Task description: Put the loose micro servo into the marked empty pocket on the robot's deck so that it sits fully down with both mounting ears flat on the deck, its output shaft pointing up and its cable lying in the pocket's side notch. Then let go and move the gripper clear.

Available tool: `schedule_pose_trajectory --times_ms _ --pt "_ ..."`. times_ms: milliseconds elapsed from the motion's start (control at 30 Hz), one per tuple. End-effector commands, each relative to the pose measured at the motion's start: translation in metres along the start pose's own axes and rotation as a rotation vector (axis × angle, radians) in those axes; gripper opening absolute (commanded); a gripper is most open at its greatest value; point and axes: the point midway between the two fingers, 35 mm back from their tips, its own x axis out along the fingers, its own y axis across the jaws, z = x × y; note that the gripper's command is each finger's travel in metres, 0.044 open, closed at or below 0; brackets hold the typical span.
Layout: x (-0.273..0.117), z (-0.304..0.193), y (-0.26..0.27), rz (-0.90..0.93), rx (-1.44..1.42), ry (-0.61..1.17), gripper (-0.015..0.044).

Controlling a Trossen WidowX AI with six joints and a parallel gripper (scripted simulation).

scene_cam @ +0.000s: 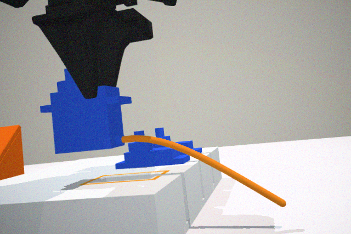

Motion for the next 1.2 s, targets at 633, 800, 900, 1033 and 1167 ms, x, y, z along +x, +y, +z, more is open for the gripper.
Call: schedule_pose_trajectory --times_ms 633,800,900,1033,1167 --pt "0.013 0.033 -0.001 -0.002 0.001 -0.010 0.0000" --pt "0.018 0.033 -0.002 -0.003 0.001 -0.010 0.0000" --pt "0.018 0.033 -0.002 -0.003 0.001 -0.010 0.0000" --pt "0.018 0.033 -0.002 -0.003 0.001 -0.010 0.0000" --pt "0.020 0.033 -0.002 -0.003 0.001 -0.010 0.0000"
